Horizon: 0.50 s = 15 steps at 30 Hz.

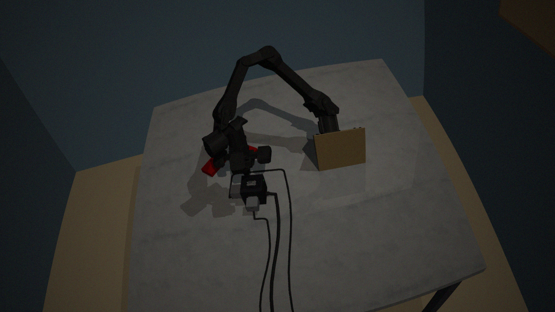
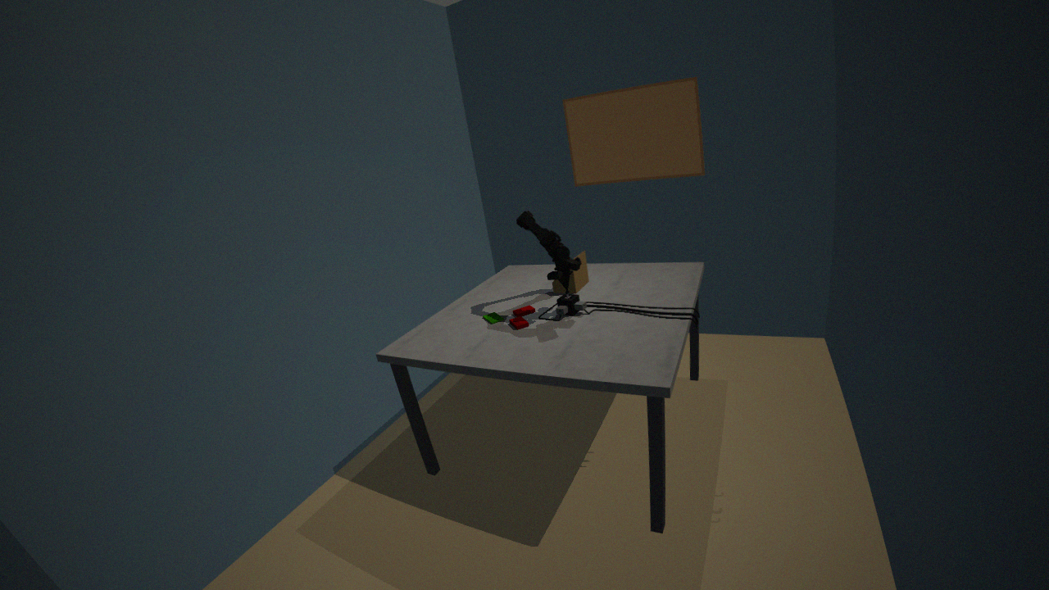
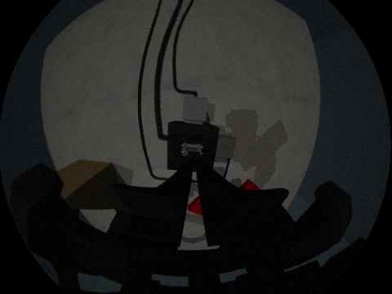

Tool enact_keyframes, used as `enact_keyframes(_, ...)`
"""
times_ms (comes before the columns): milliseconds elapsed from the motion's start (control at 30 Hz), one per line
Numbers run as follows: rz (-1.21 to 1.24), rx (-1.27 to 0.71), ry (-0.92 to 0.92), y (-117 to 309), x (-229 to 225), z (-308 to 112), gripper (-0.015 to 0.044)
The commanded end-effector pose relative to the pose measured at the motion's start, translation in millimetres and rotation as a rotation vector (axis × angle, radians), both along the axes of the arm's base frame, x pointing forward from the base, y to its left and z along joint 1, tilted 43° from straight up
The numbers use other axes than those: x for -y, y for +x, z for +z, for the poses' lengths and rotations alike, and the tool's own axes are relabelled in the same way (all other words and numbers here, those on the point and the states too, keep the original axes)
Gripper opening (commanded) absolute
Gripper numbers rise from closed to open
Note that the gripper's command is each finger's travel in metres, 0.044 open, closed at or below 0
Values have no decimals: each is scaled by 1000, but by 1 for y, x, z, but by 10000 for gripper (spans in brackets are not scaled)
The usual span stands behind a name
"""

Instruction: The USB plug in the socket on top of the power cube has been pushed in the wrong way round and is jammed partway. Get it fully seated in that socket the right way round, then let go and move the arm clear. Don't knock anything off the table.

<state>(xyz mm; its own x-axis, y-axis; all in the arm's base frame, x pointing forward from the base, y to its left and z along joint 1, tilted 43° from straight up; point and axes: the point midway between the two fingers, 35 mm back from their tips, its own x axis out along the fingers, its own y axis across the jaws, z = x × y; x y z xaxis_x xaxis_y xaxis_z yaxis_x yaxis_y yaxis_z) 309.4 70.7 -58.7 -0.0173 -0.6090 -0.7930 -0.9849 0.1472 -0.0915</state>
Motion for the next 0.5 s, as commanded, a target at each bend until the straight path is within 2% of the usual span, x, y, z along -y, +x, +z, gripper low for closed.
enact_keyframes(0, 2, -6, 2, -2, 1, -1, 0)
enact_keyframes(467, 2, -6, 2, -2, 2, -2, 0)
